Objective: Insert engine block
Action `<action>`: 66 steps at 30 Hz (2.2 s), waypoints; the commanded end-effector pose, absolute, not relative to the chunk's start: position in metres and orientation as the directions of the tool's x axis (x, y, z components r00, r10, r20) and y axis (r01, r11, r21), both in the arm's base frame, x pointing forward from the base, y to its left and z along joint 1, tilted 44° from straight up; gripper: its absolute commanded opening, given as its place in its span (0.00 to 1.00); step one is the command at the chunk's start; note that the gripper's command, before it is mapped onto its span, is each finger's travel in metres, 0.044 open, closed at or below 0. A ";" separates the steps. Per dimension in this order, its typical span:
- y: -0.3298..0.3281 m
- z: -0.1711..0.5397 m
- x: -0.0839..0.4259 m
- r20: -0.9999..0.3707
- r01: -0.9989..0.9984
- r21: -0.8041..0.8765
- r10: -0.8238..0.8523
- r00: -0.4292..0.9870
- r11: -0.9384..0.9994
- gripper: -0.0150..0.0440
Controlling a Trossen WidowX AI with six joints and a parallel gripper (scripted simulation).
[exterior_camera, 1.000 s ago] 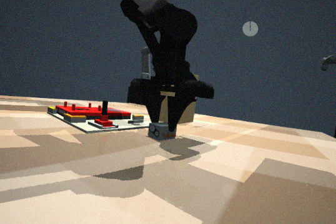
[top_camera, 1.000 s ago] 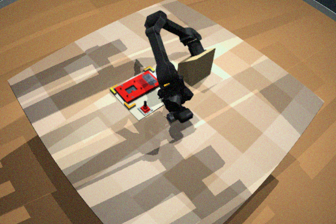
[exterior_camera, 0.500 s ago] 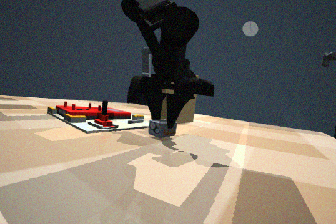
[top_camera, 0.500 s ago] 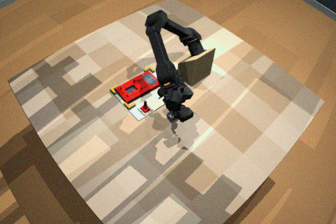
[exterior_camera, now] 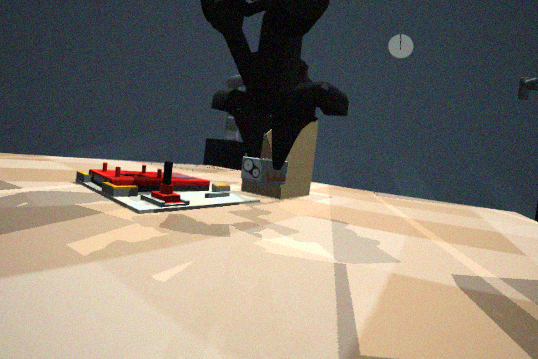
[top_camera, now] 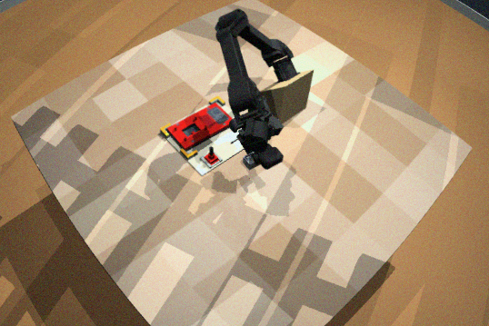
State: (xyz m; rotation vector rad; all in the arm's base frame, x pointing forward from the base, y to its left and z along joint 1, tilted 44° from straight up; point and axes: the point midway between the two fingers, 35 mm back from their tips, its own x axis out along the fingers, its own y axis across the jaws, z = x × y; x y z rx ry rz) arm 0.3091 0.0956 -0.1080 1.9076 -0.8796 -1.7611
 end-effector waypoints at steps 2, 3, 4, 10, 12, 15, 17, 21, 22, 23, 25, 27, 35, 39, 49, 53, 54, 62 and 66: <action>0.108 -0.097 0.310 -0.739 -0.185 0.660 -0.674 0.015 -0.728 0.25; 0.110 -0.094 0.310 -0.739 -0.186 0.660 -0.674 0.016 -0.728 0.25; 0.112 -0.092 0.310 -0.739 -0.186 0.660 -0.673 0.016 -0.728 0.25; 0.124 -0.078 0.308 -0.739 -0.187 0.659 -0.673 0.015 -0.728 0.25; 0.128 -0.073 0.308 -0.739 -0.186 0.660 -0.673 0.015 -0.728 0.25; 0.134 -0.066 0.306 -0.739 -0.186 0.660 -0.674 0.014 -0.728 0.25; 0.138 -0.061 0.306 -0.738 -0.185 0.661 -0.675 0.014 -0.727 0.25; 0.144 -0.053 0.304 -0.737 -0.183 0.663 -0.676 0.012 -0.726 0.25; 0.144 -0.053 0.304 -0.737 -0.183 0.663 -0.676 0.012 -0.726 0.25; 0.144 -0.053 0.304 -0.737 -0.188 0.662 -0.676 0.012 -0.726 0.25; 0.141 -0.051 0.306 -0.739 -0.232 0.653 -0.674 0.012 -0.721 0.25; 0.137 -0.049 0.309 -0.741 -0.297 0.638 -0.671 0.012 -0.710 0.25; 0.119 -0.040 0.320 -0.749 -0.541 0.552 -0.663 0.013 -0.634 0.25; 0.110 -0.035 0.325 -0.752 -0.650 0.494 -0.659 0.014 -0.577 0.25; 0.083 -0.024 0.333 -0.761 -0.865 0.326 -0.648 -0.001 -0.382 0.25; 0.073 -0.019 0.336 -0.764 -0.925 0.249 -0.645 -0.004 -0.288 0.25; 0.070 -0.018 0.337 -0.765 -0.937 0.228 -0.645 -0.004 -0.265 0.25; 0.050 -0.009 0.343 -0.766 -0.997 0.052 -0.643 0.002 -0.065 0.25; 0.040 -0.004 0.346 -0.765 -0.999 -0.039 -0.644 0.005 0.039 0.25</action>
